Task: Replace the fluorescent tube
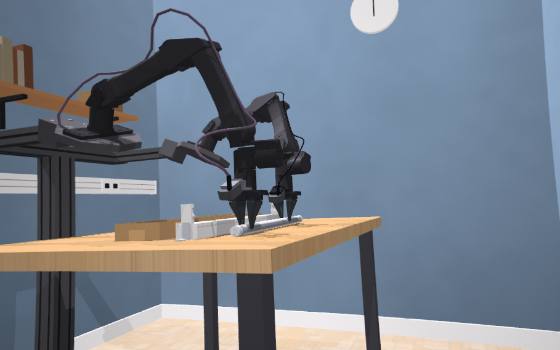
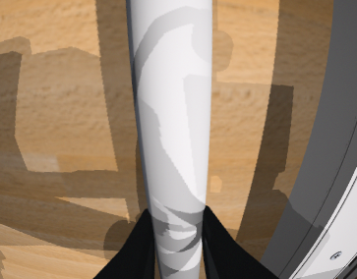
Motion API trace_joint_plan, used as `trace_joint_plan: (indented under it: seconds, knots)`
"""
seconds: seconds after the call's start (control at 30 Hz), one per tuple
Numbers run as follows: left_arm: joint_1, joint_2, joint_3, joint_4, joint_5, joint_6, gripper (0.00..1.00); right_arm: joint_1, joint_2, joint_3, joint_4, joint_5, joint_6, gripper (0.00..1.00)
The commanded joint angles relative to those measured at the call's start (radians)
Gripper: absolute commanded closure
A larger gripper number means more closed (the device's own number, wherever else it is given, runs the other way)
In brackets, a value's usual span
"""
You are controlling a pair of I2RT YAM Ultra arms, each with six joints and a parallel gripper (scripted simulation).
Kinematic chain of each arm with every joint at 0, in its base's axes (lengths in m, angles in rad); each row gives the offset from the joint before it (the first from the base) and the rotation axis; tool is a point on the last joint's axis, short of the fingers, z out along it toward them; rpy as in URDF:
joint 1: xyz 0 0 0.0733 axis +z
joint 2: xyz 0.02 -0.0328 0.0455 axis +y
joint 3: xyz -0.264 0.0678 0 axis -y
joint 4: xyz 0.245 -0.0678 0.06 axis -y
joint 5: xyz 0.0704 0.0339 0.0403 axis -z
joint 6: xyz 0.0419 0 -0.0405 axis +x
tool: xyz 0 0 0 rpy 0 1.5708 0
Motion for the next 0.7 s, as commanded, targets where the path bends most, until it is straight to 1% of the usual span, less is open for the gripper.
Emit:
trace_joint_plan:
  seconds: [0.0,0.03,0.07,0.37,0.5,0.53,0.57,0.63,0.67]
  knots:
    - [-0.026,-0.034,-0.019,-0.022,-0.008,-0.015,0.89,0.018,-0.046,-0.019,-0.028,0.011,0.008,0.89]
    - [-0.025,-0.037,-0.016,-0.023,-0.008,-0.016,0.89,0.018,-0.050,-0.008,-0.029,0.013,0.008,0.89]
    - [-0.026,-0.041,-0.023,-0.024,-0.008,-0.017,0.89,0.018,-0.054,-0.025,-0.031,0.013,0.008,0.89]
    - [-0.037,-0.088,-0.054,-0.044,-0.012,-0.031,0.89,0.026,-0.103,-0.048,-0.056,0.020,0.017,0.89]
    - [-0.038,-0.089,-0.062,-0.018,-0.005,-0.030,0.89,0.026,-0.108,-0.055,-0.046,0.019,0.017,0.89]
    - [-0.040,-0.091,-0.072,0.005,-0.001,-0.029,0.89,0.028,-0.107,-0.065,-0.007,0.019,0.016,0.89]
    - [-0.040,-0.080,-0.069,0.010,-0.001,-0.029,0.89,0.028,-0.107,-0.061,-0.008,0.019,0.016,0.89]
    - [-0.041,-0.076,-0.074,0.012,-0.001,-0.029,0.89,0.028,-0.114,-0.064,-0.001,0.019,0.016,0.89]
    - [-0.041,-0.058,-0.056,-0.035,-0.001,-0.029,0.89,0.029,-0.109,-0.042,-0.046,0.019,0.017,0.89]
